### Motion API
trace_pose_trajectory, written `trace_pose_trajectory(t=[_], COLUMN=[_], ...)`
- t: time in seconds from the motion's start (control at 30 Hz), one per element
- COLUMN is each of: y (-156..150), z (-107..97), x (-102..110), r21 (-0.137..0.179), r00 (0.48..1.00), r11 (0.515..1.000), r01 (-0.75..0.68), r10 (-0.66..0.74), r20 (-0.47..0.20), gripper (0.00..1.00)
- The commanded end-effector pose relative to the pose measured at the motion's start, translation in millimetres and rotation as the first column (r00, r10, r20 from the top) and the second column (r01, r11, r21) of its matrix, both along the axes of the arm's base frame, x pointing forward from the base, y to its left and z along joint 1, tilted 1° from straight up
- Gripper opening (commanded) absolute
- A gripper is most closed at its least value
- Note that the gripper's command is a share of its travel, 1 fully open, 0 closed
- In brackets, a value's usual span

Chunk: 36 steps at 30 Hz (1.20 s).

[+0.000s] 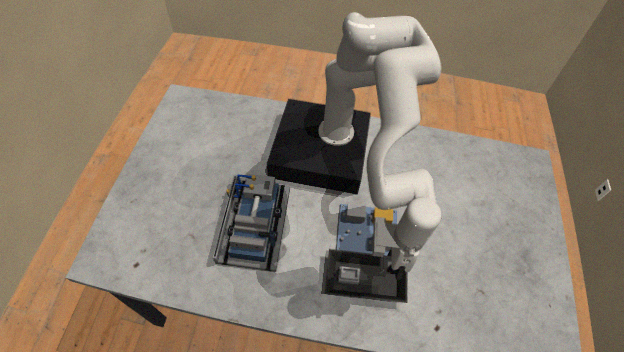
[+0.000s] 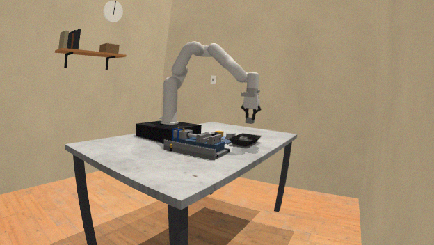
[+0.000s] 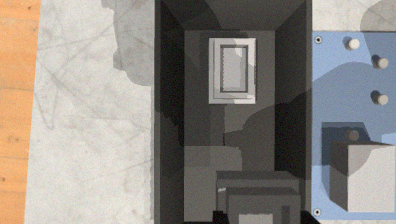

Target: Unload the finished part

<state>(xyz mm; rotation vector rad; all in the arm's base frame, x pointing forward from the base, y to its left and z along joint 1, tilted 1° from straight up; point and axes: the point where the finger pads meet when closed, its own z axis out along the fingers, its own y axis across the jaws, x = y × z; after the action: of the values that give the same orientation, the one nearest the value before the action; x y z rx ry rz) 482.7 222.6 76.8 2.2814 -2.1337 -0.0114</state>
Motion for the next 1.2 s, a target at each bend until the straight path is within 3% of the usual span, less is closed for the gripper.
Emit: trace_pose_trajectory(t=[0.0, 1.17], y=[2.1, 6.0], z=[1.9, 2.0], x=[1.7, 2.9], r21=[0.002, 0.002], r00=[1.000, 1.000], r11=[1.000, 1.000], r01=[0.000, 0.002], r10=[0.000, -0.002], r20=[0.004, 0.004], gripper=[0.00, 0.00])
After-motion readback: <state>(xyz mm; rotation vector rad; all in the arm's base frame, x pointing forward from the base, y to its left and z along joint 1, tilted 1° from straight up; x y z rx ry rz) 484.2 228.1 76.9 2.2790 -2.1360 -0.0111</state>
